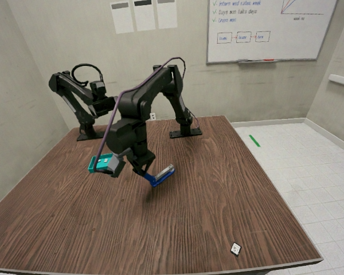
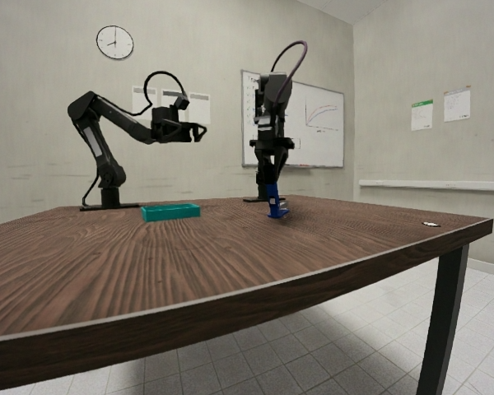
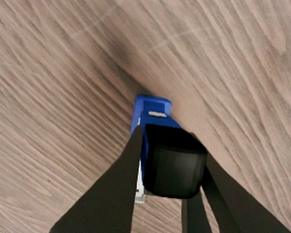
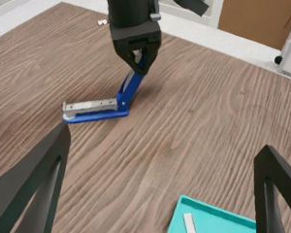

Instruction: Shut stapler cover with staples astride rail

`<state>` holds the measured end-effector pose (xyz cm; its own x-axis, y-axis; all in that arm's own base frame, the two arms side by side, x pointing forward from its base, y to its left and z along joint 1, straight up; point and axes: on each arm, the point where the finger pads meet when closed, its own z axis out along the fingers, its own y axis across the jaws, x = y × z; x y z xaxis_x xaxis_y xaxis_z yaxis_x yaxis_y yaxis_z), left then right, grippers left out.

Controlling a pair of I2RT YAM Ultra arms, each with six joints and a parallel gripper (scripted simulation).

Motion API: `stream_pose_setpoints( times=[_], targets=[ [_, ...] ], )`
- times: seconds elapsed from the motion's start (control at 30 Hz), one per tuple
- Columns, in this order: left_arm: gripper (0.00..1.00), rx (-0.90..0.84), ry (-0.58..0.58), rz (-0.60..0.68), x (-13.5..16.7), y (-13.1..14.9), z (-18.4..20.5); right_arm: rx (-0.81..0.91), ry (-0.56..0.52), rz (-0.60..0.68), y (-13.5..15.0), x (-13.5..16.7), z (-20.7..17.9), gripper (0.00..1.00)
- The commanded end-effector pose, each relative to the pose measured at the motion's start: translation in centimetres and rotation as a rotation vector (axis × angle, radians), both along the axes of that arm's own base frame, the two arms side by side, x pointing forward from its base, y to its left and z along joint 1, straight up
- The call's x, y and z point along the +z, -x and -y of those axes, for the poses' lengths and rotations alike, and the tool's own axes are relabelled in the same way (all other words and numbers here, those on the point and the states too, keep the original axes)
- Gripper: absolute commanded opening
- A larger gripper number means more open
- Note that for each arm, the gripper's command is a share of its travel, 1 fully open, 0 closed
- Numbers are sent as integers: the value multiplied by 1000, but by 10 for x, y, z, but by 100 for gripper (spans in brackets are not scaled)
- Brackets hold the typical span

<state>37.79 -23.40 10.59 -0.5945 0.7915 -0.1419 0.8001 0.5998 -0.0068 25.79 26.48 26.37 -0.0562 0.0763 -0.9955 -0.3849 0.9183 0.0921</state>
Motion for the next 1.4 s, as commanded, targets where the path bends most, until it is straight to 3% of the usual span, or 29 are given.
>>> stream_pose_setpoints(
  times=[0.0,0.13,0.2,1.37],
  targets=[
    [24,-1,15,26,11,-1,2,-6,-34,16,-1,15,-4,100],
    [20,-1,20,35,12,-1,2,-6,-34,16,-1,15,-4,100],
    [0,-1,20,35,12,-1,2,-6,-34,16,-1,15,-4,100],
    [0,-4,339,271,20,16,-24,-6,-34,16,-1,15,-4,100]
  ],
)
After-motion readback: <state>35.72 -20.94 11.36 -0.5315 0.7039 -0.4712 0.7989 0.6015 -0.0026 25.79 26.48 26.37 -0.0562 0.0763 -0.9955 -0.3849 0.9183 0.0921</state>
